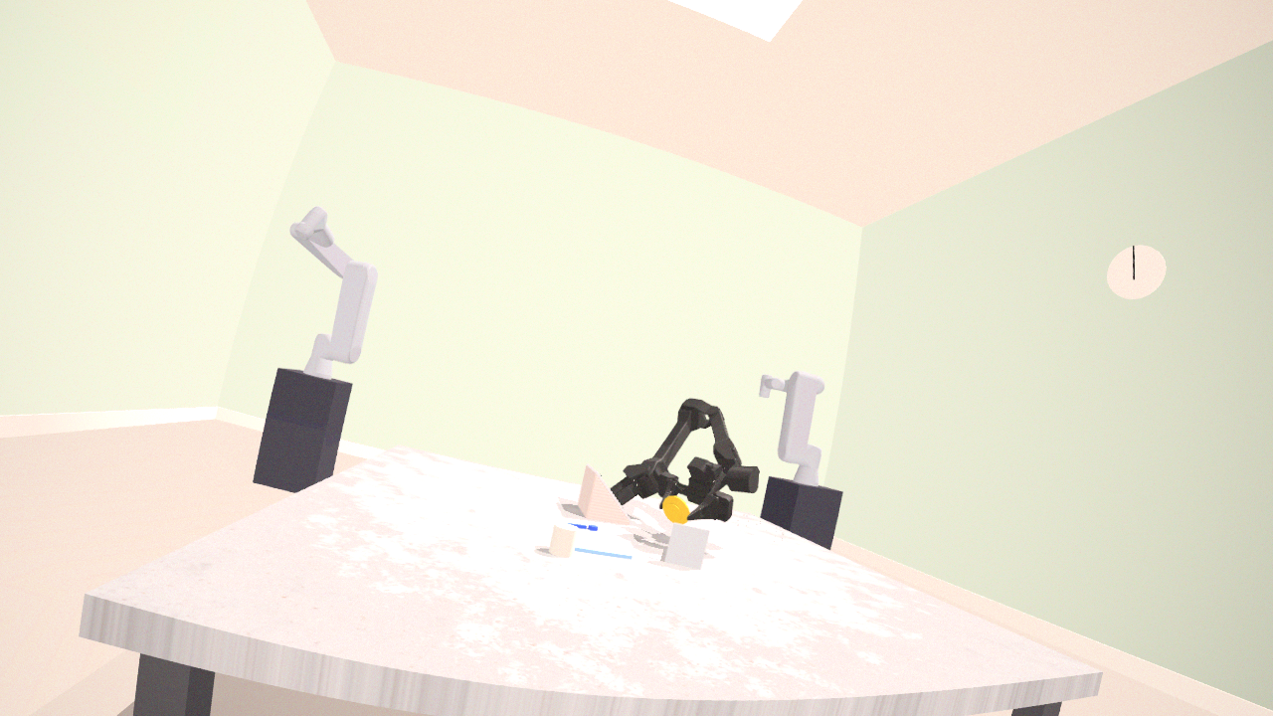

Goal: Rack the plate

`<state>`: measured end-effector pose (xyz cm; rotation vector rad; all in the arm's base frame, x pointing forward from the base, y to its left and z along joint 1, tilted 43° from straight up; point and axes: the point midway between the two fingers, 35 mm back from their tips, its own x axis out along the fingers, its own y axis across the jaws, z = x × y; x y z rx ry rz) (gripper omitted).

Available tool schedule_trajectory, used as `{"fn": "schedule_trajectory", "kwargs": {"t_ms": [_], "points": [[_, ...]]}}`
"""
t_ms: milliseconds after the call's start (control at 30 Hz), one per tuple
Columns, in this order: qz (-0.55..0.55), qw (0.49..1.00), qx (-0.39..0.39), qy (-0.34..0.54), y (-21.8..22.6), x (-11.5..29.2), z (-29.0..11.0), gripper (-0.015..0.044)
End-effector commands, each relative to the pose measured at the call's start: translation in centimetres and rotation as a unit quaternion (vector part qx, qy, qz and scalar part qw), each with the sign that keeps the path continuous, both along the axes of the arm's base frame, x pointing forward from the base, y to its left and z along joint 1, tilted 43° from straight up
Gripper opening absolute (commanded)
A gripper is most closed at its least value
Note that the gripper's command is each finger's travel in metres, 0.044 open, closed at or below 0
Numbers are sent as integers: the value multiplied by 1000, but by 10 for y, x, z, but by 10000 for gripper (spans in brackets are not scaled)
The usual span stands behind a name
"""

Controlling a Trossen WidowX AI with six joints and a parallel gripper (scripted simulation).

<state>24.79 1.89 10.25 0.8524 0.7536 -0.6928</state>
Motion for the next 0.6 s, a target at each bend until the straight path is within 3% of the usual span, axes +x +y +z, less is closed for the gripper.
{"fn": "schedule_trajectory", "kwargs": {"t_ms": [0,567], "points": [[13,999,-25,-37,3,1,3,0],[40,974,-101,-197,21,-4,17,0]]}}
